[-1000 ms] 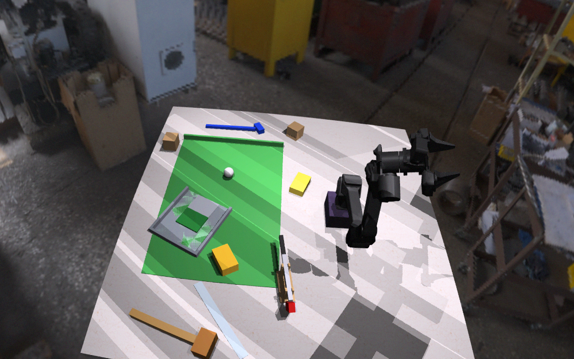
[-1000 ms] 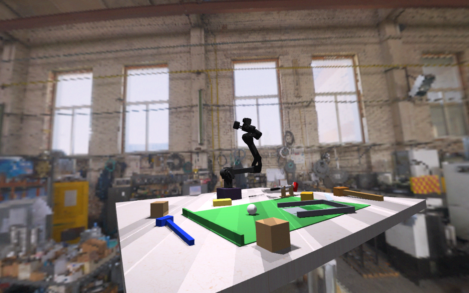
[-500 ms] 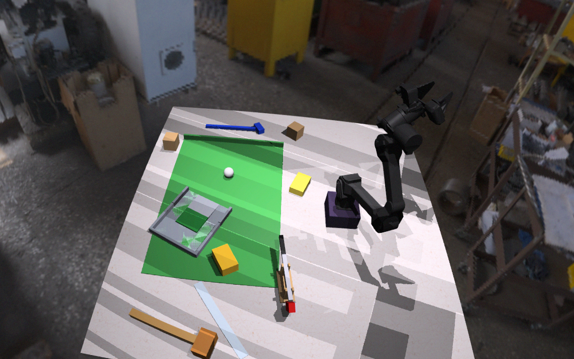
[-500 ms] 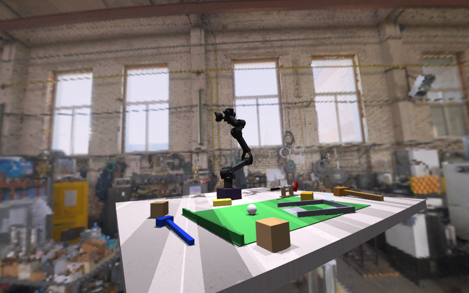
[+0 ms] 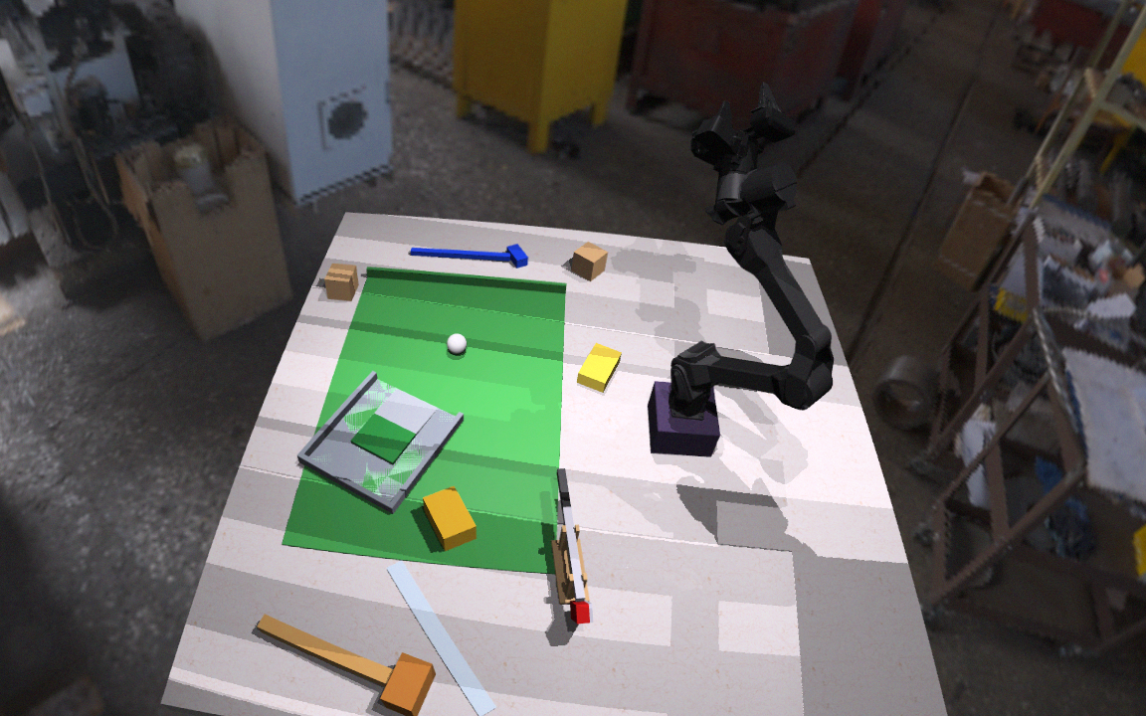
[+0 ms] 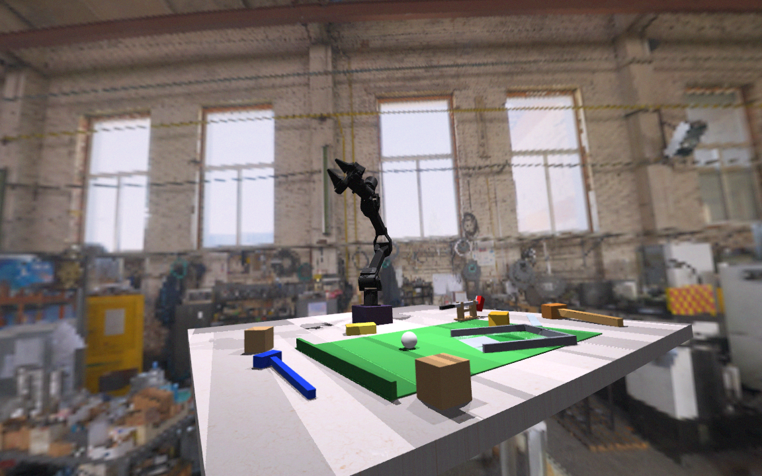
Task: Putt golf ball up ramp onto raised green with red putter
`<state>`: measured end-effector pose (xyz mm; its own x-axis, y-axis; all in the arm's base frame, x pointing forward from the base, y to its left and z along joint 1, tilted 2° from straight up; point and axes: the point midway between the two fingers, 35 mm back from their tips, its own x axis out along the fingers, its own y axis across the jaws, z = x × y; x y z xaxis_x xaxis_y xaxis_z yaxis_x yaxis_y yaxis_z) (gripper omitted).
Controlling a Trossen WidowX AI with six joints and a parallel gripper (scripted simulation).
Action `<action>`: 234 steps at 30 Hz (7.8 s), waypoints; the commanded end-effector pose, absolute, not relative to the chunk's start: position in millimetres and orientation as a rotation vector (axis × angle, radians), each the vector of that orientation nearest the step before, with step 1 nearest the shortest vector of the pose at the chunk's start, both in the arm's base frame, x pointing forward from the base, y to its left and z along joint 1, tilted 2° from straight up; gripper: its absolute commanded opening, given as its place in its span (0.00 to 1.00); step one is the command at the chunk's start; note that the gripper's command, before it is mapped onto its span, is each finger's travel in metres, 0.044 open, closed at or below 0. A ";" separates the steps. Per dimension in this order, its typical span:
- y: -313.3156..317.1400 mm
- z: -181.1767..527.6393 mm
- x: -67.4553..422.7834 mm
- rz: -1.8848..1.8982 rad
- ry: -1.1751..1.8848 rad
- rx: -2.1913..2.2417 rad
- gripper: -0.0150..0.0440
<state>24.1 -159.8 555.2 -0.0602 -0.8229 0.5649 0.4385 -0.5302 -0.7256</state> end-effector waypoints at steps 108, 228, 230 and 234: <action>207.1 4.2 233.9 1.481 0.882 -1.105 0.38; -121.2 53.5 259.4 -0.271 1.544 0.327 0.25; -121.1 50.3 259.5 -0.271 1.544 0.327 0.25; -120.9 43.8 259.5 -0.271 1.544 0.327 0.25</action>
